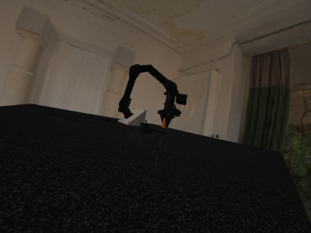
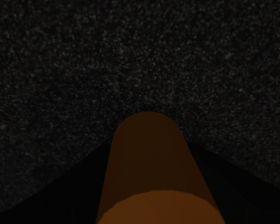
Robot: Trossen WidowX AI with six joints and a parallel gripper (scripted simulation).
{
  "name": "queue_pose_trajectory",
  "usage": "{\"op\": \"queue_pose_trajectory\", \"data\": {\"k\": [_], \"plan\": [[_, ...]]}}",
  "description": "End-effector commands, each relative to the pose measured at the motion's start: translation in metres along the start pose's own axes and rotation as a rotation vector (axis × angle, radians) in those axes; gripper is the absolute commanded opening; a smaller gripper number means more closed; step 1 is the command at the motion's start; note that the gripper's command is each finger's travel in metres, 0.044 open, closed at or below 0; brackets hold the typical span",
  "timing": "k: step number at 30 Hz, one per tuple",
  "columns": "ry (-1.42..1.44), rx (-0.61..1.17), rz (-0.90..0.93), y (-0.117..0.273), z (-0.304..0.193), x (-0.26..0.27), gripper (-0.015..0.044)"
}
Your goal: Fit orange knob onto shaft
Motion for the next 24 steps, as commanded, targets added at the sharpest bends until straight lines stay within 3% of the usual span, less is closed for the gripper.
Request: {"op": "queue_pose_trajectory", "data": {"k": [1,24], "plan": [[-0.008,-0.014,-0.002,0.014,0.003,-0.002,0.0000],[-0.008,-0.015,-0.001,0.087,0.004,-0.004,0.0000]]}}
Point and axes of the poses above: the point midway between the two fingers, 35 mm back from their tips, its own y axis back along the fingers, its own x axis across the jaws, z = x × y, the point moved 4 cm from there along y, back along the fingers, and after that the axes turned 1 degree about -y, right-handed, at the moved point
